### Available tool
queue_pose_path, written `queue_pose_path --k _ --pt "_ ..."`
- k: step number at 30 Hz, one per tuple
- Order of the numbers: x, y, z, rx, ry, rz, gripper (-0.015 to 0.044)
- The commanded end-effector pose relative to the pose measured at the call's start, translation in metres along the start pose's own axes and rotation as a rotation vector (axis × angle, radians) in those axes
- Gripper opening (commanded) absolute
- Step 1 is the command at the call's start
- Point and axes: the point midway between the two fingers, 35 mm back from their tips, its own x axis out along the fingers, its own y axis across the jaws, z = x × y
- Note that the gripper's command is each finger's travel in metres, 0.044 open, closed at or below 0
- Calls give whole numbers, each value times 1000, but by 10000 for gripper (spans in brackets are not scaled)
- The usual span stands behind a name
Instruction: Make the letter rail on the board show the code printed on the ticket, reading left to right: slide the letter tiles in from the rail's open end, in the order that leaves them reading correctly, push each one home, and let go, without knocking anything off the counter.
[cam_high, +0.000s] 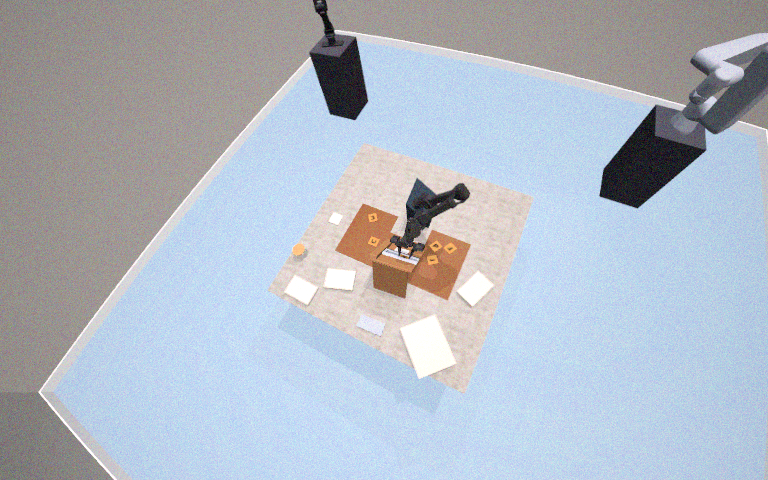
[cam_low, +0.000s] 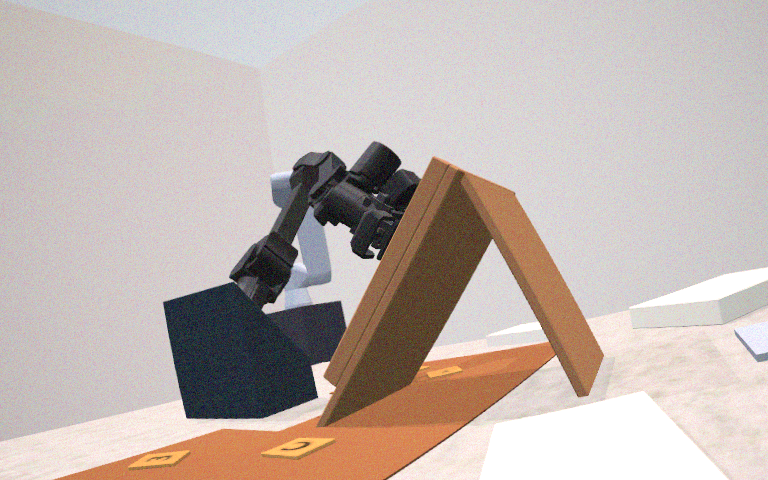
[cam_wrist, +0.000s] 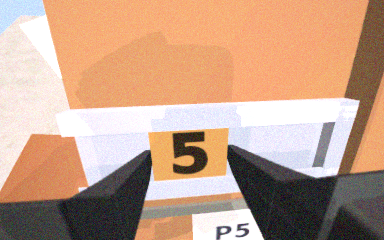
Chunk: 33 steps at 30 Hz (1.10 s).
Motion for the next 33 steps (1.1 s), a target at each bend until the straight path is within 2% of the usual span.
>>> queue_pose_path --k 1,33 --pt "1 -4 -3 2 9 1 0" --pt "1 -22 -2 1 9 0 0"
